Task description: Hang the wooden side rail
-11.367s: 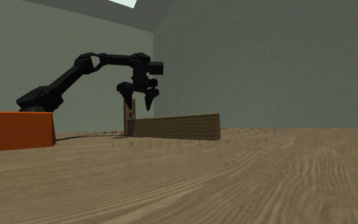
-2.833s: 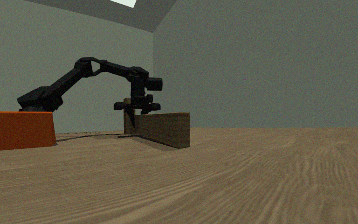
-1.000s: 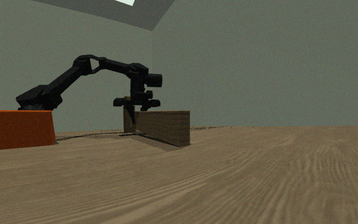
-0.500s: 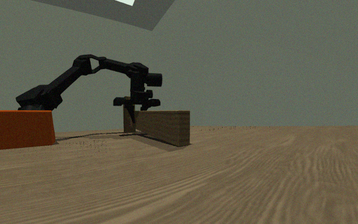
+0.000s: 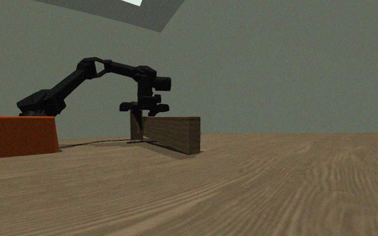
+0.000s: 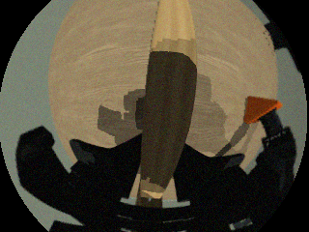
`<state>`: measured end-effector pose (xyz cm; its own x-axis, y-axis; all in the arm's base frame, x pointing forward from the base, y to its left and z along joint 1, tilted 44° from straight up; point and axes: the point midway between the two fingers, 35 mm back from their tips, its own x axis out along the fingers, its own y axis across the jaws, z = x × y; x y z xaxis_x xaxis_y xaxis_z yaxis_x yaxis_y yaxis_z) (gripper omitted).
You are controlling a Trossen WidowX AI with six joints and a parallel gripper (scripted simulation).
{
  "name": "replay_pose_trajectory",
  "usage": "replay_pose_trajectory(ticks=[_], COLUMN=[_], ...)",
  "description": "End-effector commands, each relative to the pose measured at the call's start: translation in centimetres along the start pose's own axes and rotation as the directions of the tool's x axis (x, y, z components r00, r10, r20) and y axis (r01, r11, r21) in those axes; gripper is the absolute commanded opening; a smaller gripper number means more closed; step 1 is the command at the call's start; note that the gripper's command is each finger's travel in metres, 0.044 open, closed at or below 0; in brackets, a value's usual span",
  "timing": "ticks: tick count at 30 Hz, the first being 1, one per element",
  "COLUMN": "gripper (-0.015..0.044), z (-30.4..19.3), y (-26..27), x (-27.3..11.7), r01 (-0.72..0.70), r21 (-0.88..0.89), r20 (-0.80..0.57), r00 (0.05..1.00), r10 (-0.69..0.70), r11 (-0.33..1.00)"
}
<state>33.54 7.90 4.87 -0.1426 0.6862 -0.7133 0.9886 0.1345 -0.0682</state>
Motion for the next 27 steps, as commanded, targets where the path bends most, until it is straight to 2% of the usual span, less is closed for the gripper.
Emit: replay_pose_trajectory(ticks=[1, 27], gripper=[0.0000, 0.0000], z=[0.13, -0.17], y=[-0.02, 0.21], x=[-0.17, -0.25], r01=[-0.005, -0.005], r21=[-0.002, -0.002], r20=[0.011, 0.011], r00=[1.000, 1.000], r10=[0.005, 0.005], r11=[1.000, 1.000])
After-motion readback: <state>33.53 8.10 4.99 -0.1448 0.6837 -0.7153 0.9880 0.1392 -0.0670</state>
